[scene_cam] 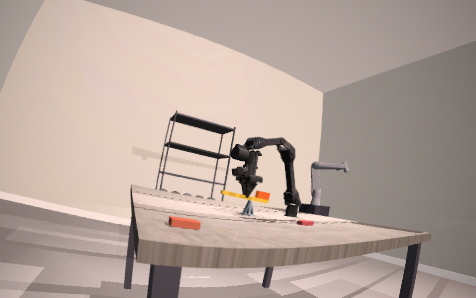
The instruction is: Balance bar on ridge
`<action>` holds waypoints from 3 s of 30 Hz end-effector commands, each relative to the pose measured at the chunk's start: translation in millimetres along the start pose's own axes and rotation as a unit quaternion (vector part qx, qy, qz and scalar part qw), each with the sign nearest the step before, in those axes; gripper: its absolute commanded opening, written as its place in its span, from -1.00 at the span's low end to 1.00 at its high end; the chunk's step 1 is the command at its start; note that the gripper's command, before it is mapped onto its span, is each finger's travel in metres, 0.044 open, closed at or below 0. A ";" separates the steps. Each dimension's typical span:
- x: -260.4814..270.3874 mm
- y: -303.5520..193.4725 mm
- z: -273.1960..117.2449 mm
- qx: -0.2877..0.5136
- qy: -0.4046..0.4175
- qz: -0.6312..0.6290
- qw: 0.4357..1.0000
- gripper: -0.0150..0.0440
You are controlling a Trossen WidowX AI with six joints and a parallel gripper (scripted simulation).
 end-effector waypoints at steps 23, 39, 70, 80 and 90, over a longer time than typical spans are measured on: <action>0.1 -0.2 2.2 -0.001 0.001 0.002 1.000 -0.49; 0.1 -0.3 3.5 -0.001 0.001 0.002 1.000 -0.49; 0.0 -0.2 6.1 -0.001 0.001 0.002 1.000 -0.49; -0.1 -0.1 7.0 -0.001 0.001 0.002 1.000 -0.49; -0.1 0.0 7.8 -0.001 0.001 0.002 1.000 -0.49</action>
Point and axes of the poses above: the point midway between the two fingers, 35 mm back from their tips, its own z axis out along the fingers, its own x axis across the jaws, y = z × x, the point moved 10 cm from there along -z, back along the fingers, and after that the axes turned 10 degrees about -z, right-handed, at the moved point
